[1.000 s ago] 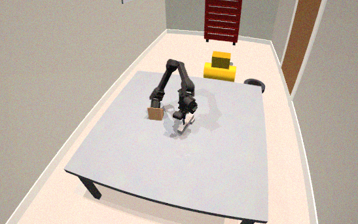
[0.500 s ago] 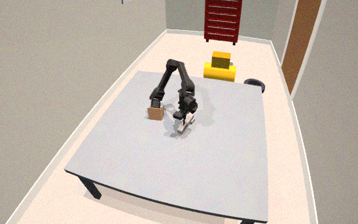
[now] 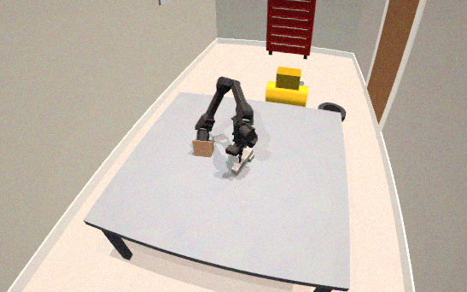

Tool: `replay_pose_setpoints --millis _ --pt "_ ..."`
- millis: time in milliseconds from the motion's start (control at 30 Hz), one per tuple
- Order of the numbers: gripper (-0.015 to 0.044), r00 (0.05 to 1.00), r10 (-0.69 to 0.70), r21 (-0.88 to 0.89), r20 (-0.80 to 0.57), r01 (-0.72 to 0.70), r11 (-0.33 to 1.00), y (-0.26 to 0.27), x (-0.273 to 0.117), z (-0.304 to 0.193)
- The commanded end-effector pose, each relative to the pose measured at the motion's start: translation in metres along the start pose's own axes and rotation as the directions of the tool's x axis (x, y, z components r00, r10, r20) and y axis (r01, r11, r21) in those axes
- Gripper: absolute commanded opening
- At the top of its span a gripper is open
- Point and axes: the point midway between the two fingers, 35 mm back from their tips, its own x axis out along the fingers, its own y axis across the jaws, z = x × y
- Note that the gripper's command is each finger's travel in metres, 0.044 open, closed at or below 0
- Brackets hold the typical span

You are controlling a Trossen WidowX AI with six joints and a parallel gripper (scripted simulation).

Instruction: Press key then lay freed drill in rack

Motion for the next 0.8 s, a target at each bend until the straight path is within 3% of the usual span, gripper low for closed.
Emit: replay_pose_setpoints --millis 0,767 --pt "0.0000 1.000 0.013 0.003 -0.028 -0.013 1.000 0.0028 0.0129 -0.0046" --pt "0.0000 1.000 0.013 0.003 -0.029 -0.013 1.000 0.0052 0.0204 -0.0071"
